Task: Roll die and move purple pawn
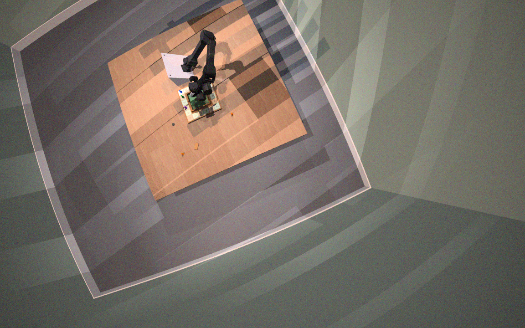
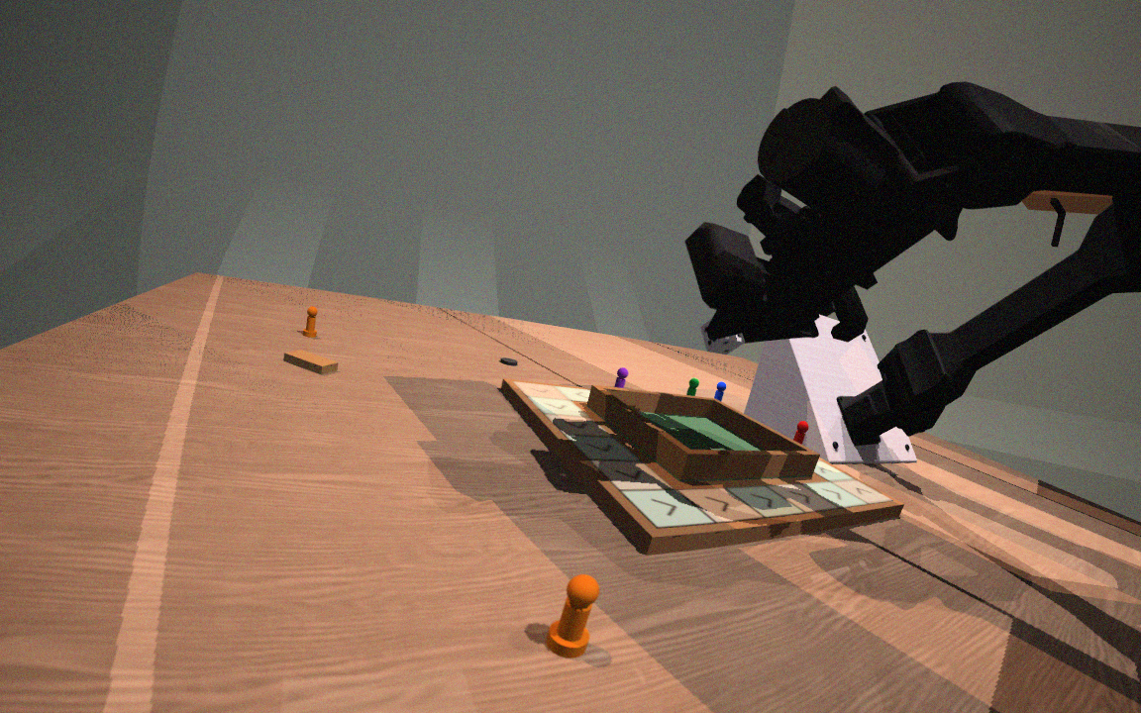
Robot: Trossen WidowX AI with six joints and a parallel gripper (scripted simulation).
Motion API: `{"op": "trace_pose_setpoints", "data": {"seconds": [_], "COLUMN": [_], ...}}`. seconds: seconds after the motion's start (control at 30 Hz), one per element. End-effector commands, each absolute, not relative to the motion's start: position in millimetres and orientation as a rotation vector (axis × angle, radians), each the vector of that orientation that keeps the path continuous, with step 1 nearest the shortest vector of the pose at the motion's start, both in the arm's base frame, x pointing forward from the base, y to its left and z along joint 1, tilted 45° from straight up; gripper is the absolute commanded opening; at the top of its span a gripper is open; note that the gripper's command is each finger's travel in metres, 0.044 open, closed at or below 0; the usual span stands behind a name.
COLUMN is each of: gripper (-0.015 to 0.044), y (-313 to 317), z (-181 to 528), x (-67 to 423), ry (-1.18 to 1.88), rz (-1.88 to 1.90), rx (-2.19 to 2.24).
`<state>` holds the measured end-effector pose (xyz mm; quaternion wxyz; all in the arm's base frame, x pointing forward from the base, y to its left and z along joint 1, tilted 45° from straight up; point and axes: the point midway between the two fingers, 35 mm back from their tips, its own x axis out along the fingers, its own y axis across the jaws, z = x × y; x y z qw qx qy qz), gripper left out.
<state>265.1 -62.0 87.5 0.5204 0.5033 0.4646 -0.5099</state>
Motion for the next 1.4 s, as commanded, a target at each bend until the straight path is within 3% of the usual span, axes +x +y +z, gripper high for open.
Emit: {"op": "trace_pose_setpoints", "data": {"seconds": [0.0, 0.7, 1.23, 1.37], "gripper": [0.0, 0.0, 0.042, 0.044], "y": [-64, -63, -91, -87], "z": [105, 103, 131, 115], "x": [267, 267, 264, 262], "ry": [1.097, 1.103, 1.096, 1.266], "rz": [-1.226, -1.22, -1.227, -1.168], "rx": [1.204, 1.207, 1.203, 1.266]}}
